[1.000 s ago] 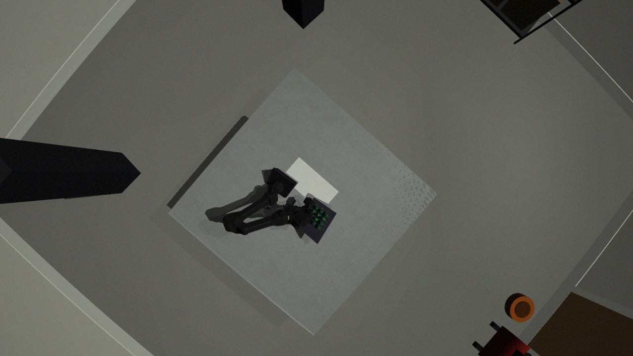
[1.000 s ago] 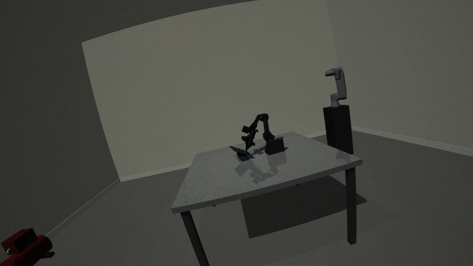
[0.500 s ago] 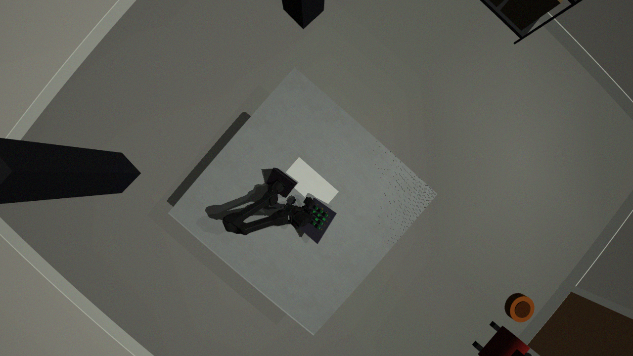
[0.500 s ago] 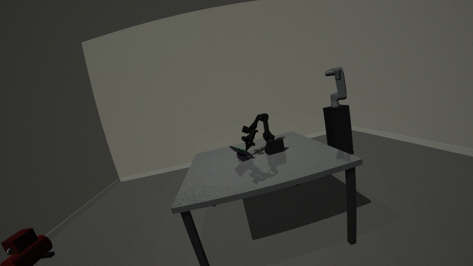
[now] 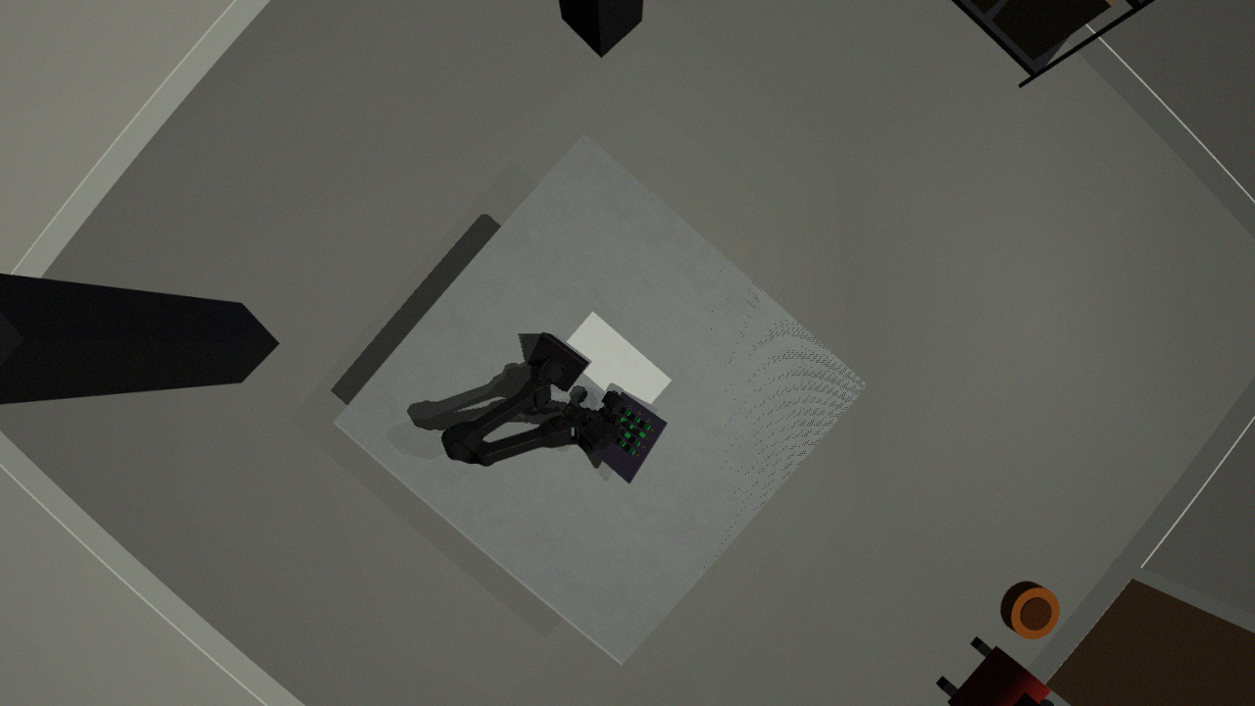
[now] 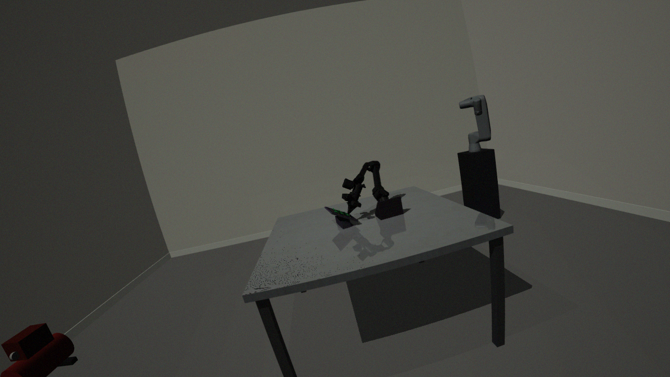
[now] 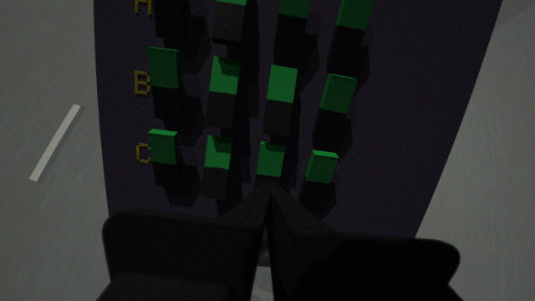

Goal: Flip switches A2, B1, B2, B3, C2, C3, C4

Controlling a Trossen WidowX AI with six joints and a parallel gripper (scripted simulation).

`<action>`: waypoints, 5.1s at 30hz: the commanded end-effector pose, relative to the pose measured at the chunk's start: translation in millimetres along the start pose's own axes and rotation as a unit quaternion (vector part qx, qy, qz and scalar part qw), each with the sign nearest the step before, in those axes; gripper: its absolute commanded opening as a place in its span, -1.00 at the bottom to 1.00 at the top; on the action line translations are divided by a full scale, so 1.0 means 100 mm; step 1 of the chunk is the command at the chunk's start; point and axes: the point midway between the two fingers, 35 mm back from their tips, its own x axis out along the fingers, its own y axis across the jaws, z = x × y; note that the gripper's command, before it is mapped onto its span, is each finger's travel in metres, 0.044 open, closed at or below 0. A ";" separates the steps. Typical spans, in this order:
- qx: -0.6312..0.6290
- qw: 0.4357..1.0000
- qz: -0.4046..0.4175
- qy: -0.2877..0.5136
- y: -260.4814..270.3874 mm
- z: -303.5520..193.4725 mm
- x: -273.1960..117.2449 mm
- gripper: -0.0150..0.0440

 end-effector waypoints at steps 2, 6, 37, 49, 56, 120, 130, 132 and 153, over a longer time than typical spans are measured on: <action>-0.002 1.000 0.003 0.000 0.01 0.00 0.01 -0.49; -0.002 1.000 0.003 0.000 0.01 0.00 0.02 -0.49; -0.003 1.000 0.003 0.026 -0.28 0.21 -0.28 -0.49; -0.002 1.000 0.003 0.026 -0.28 0.21 -0.11 -0.49; -0.002 1.000 0.002 0.026 -0.28 0.21 -0.04 -0.49; -0.002 1.000 0.002 0.026 -0.28 0.20 0.02 -0.49; -0.003 1.000 0.004 0.014 -0.28 0.21 -0.63 -0.49; -0.003 1.000 0.004 0.014 -0.28 0.21 -0.63 -0.49; -0.002 1.000 0.005 0.014 0.16 0.52 -0.69 -0.49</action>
